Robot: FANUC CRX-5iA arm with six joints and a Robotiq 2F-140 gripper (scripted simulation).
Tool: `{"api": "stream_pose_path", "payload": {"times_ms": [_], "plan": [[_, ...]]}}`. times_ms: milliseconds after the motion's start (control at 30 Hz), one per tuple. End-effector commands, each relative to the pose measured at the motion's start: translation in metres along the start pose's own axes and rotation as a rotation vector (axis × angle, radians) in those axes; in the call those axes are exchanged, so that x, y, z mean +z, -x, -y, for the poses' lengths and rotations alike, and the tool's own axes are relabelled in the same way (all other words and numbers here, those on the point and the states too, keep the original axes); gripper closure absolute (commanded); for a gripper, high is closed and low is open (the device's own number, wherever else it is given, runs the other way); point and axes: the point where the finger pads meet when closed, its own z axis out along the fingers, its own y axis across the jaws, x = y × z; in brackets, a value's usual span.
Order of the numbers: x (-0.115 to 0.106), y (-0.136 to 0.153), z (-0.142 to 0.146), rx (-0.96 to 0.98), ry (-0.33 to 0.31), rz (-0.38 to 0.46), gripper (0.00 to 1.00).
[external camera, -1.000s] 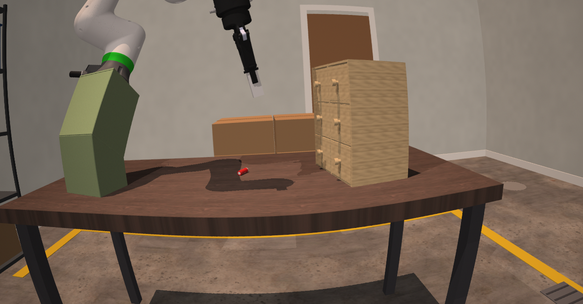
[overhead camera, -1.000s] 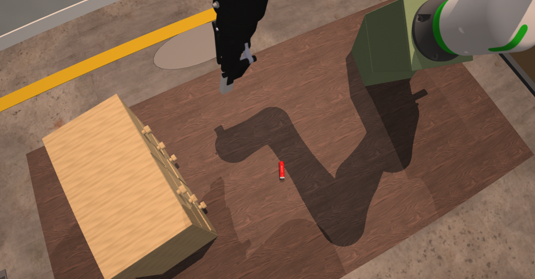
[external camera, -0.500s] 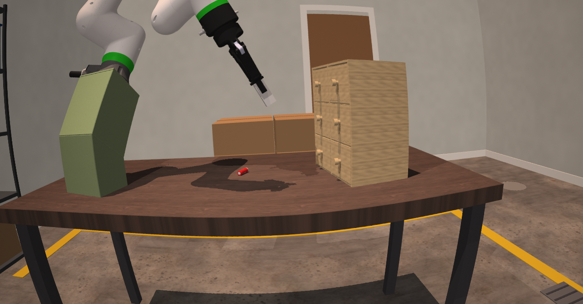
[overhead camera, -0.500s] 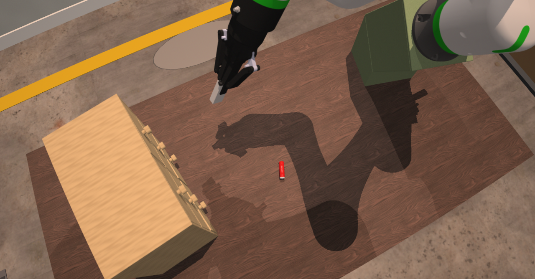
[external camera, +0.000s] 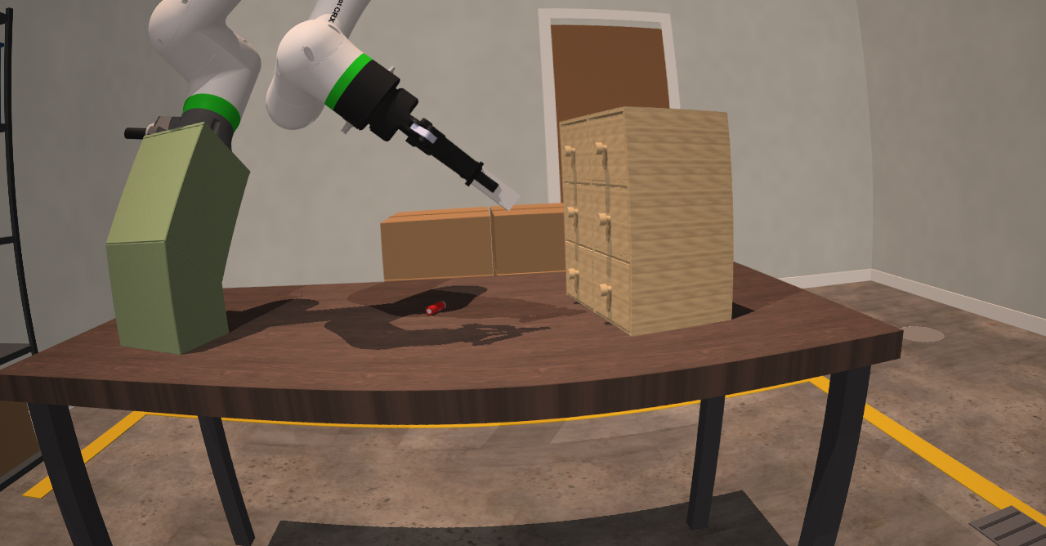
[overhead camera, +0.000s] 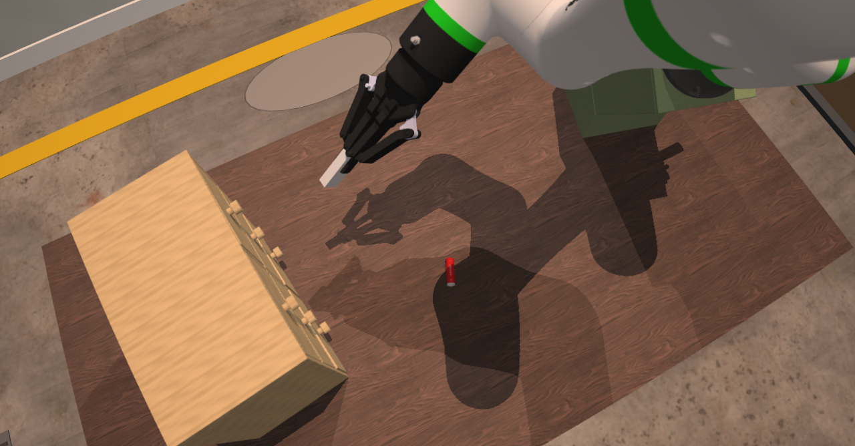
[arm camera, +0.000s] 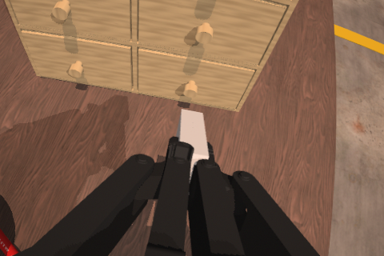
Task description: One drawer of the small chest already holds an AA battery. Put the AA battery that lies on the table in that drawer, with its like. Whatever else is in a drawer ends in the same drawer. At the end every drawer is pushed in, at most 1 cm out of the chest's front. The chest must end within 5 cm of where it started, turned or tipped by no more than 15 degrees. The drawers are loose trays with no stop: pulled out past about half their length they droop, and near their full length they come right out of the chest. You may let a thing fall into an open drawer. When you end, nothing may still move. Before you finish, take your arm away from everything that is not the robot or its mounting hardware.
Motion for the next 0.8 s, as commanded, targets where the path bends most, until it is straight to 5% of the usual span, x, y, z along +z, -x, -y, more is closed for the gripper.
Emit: {"api": "stream_pose_path", "payload": {"times_ms": [0, 400, 767], "plan": [[0.015, -0.003, -0.005, -0.017, 0.014, -0.158, 1.0], [0.032, -0.002, -0.005, -0.018, 0.013, -0.309, 1.0], [0.036, -0.001, -0.005, -0.018, 0.012, -0.343, 1.0]]}}
